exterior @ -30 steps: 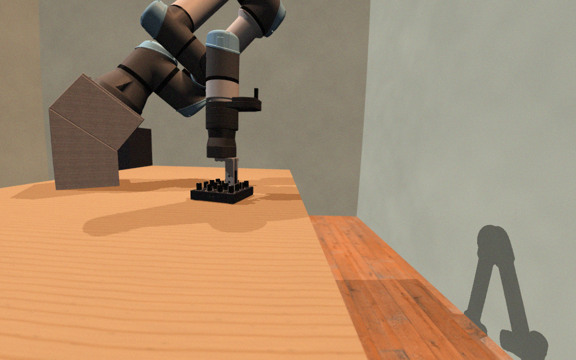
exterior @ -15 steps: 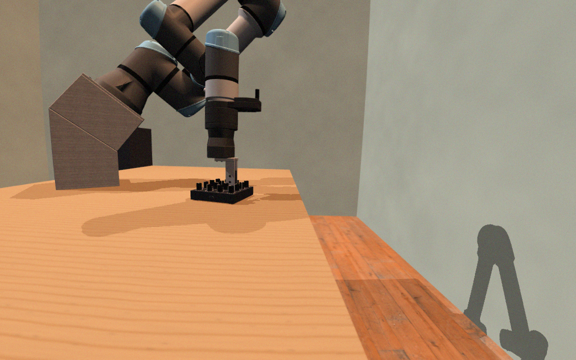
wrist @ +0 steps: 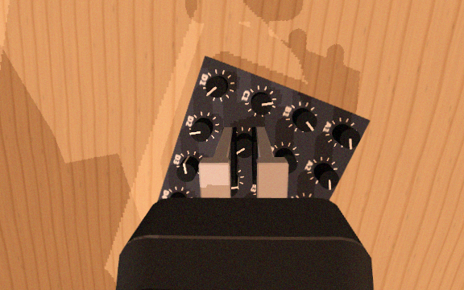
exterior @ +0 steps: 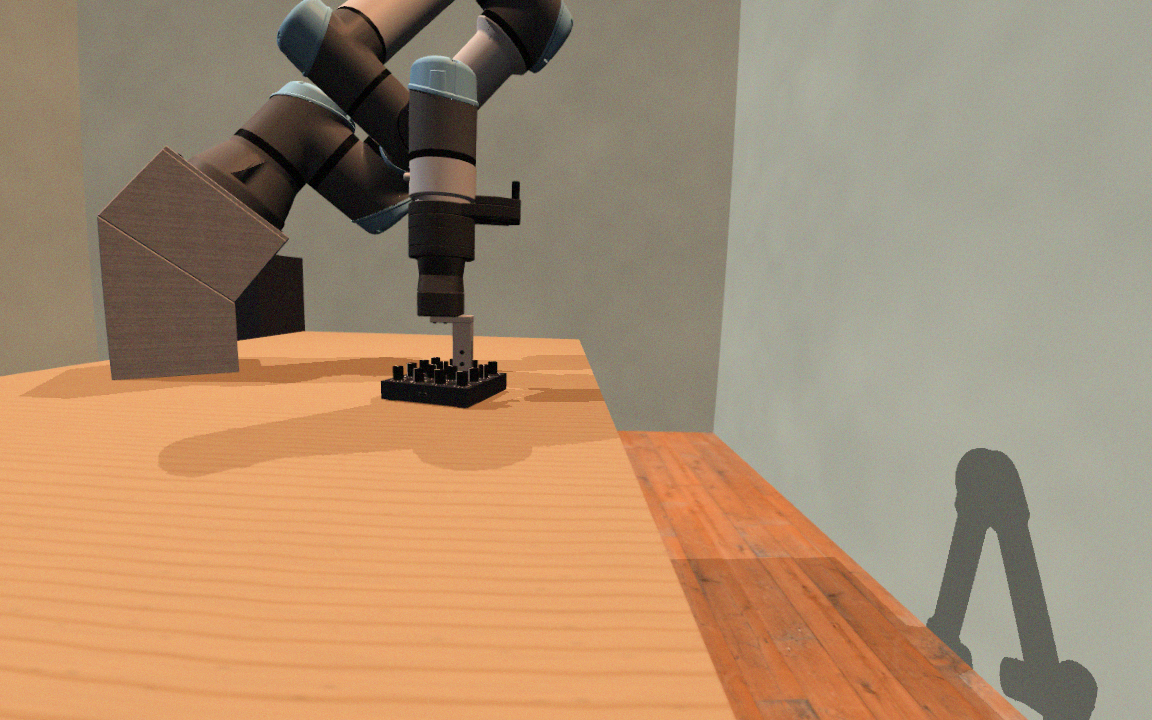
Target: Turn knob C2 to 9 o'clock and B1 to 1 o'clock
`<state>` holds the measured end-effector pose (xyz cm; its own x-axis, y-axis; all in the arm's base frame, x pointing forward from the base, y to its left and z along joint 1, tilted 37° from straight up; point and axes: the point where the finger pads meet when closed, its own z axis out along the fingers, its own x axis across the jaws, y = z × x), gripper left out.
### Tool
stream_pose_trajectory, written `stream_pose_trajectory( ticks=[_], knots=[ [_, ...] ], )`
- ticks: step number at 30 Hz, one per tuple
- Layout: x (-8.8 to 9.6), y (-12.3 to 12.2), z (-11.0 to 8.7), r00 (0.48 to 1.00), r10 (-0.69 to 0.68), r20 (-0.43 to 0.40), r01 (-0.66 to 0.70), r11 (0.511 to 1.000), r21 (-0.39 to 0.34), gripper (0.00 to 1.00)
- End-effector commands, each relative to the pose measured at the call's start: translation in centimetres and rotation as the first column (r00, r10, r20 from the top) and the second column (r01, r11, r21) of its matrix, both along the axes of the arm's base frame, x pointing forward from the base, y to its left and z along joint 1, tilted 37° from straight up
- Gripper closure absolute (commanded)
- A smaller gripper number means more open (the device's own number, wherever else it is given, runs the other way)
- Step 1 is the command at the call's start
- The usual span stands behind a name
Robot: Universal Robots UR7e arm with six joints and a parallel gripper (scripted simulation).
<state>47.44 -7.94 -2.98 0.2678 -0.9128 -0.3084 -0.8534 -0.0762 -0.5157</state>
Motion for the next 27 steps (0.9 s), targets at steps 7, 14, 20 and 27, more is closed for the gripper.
stream_pose_trajectory(
  ticks=[7,14,20,27],
  knots=[
    [0.01,-0.04,0.03,0.987,0.146,0.067,-0.141,0.987,-0.083,0.7],
    [0.01,-0.04,0.03,0.956,0.271,0.113,-0.251,0.954,-0.161,0.7],
    [0.02,-0.04,0.03,0.93,0.343,0.134,-0.312,0.927,-0.209,0.7],
    [0.02,-0.04,0.03,0.87,0.465,0.163,-0.407,0.865,-0.294,0.7]
  ],
)
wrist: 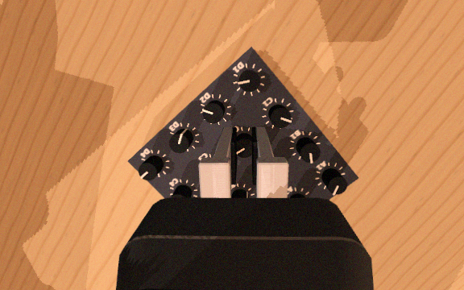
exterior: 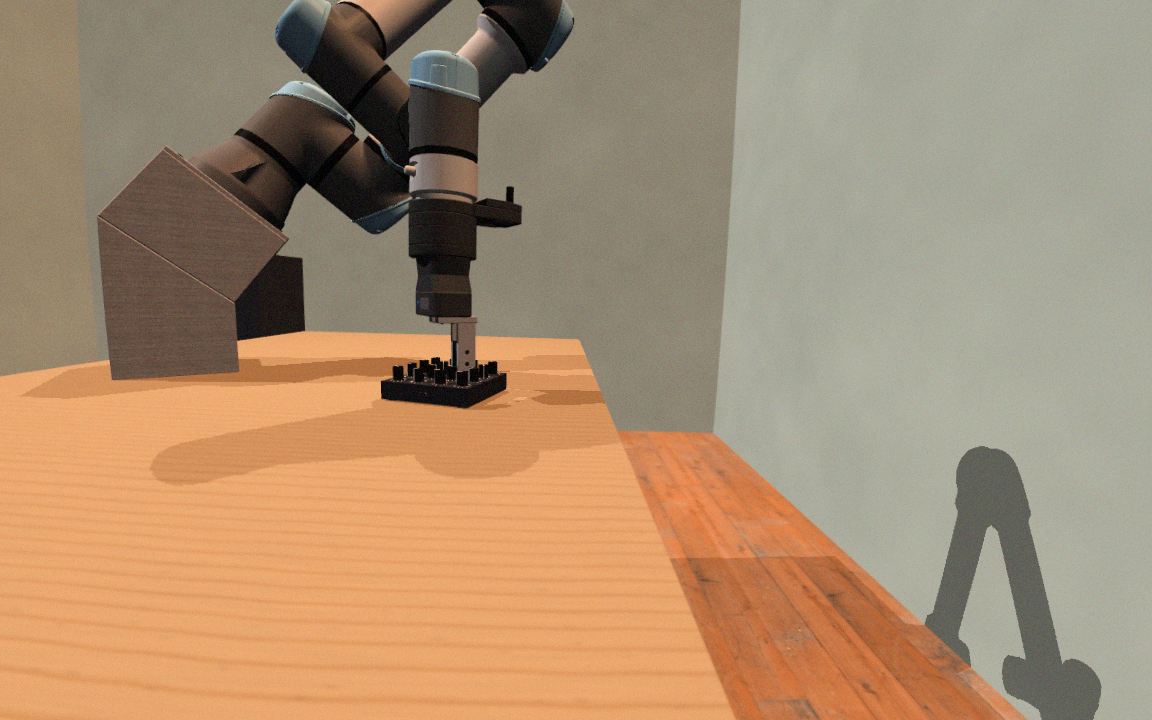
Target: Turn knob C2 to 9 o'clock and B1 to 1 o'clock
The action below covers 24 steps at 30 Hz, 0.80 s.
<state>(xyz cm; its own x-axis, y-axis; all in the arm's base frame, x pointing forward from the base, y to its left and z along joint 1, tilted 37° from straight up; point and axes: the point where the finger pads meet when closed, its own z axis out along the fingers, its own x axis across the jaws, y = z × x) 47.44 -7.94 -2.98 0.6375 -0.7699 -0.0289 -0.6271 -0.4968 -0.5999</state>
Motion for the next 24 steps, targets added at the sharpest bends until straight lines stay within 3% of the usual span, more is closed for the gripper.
stream_pose_trajectory(
  ticks=[1,9,24],
  knots=[
    [0.01,-0.04,0.03,0.995,0.089,0.042,-0.087,0.995,-0.048,0.7],
    [0.01,-0.04,0.03,0.977,0.193,0.085,-0.184,0.977,-0.111,0.7],
    [0.02,-0.04,0.03,0.904,0.401,0.149,-0.358,0.9,-0.248,0.7]
  ],
)
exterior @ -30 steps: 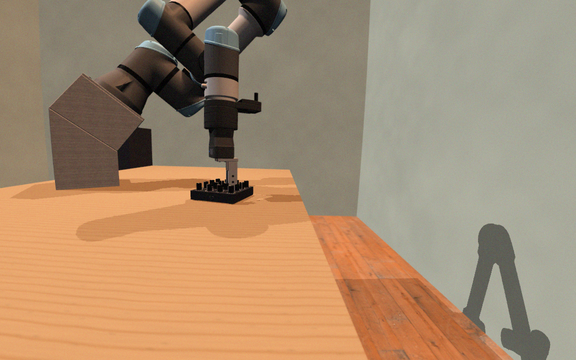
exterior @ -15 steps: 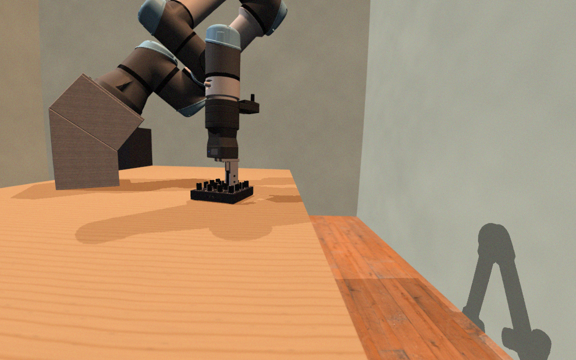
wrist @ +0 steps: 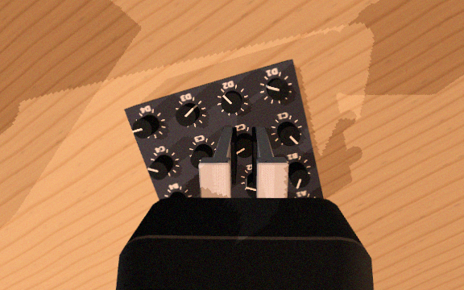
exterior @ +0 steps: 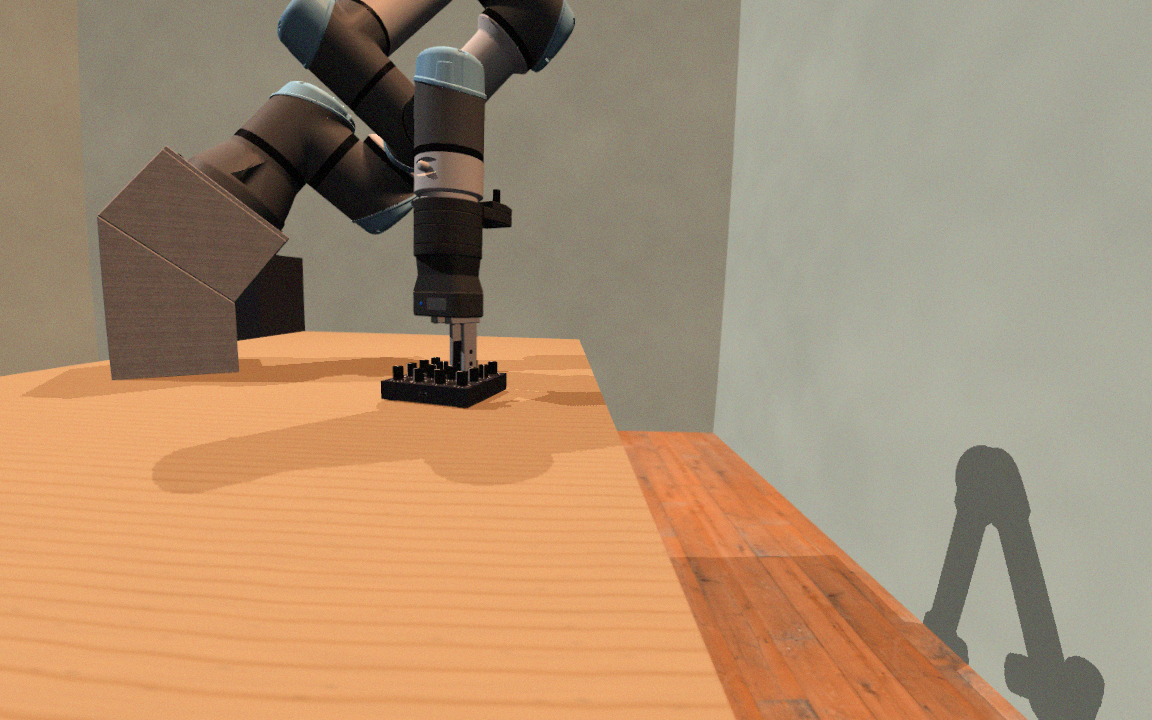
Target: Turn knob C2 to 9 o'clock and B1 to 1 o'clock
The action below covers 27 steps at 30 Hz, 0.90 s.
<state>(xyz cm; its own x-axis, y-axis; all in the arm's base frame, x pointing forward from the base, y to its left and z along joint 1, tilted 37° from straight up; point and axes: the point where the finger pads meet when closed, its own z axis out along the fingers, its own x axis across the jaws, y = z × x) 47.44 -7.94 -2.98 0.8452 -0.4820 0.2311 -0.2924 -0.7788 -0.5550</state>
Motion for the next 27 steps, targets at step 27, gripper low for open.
stream_pose_trajectory(
  ticks=[27],
  knots=[
    [0.01,-0.04,0.03,0.968,0.231,0.099,-0.217,0.967,-0.136,0.7]
  ],
)
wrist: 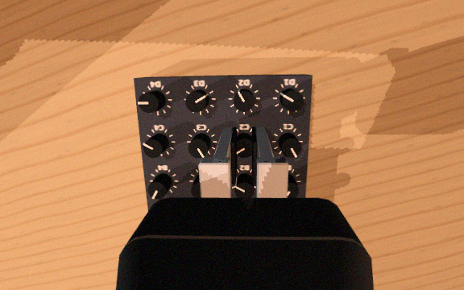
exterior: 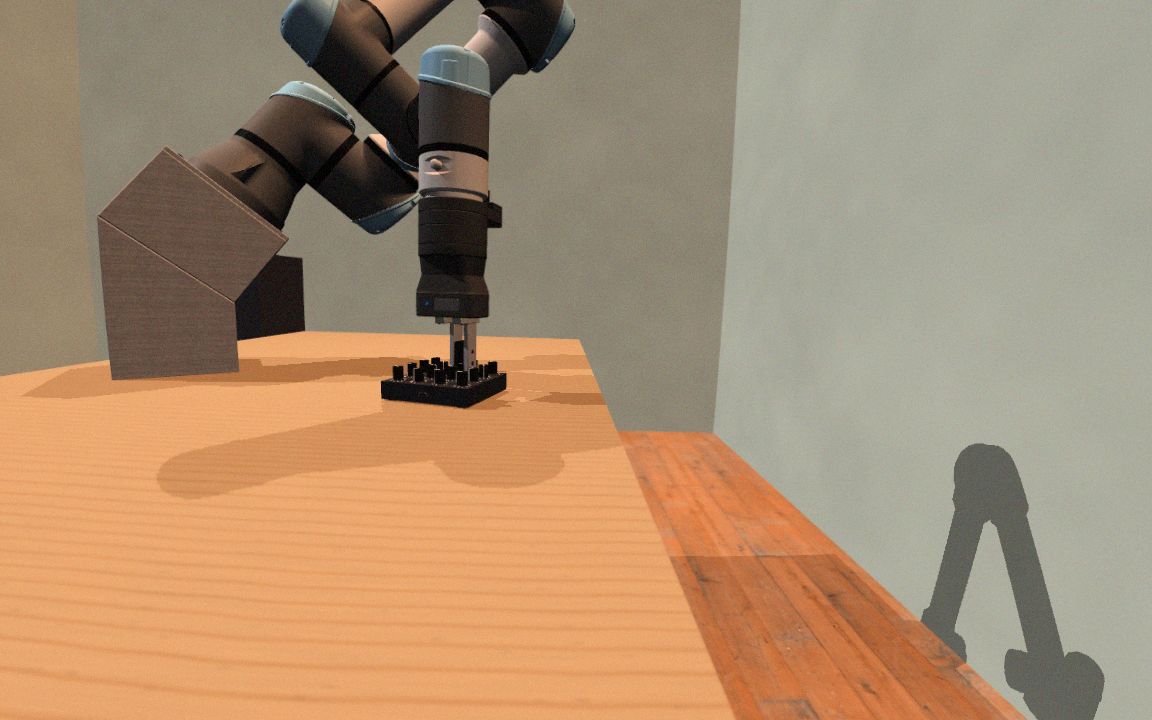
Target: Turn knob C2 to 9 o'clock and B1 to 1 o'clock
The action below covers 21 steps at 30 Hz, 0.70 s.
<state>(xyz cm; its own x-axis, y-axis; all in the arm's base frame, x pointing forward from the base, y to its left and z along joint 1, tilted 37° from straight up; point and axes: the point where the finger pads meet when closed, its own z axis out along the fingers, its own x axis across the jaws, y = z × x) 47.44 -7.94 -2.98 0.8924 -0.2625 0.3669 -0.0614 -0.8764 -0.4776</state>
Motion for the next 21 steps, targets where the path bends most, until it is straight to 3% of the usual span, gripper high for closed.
stream_pose_trajectory(
  ticks=[1,21],
  knots=[
    [0.01,-0.04,0.03,1.0,0.018,0.01,-0.018,1.0,-0.011,0.7],
    [0.01,-0.04,0.03,0.999,0.033,0.017,-0.033,0.999,-0.019,0.7]
  ],
)
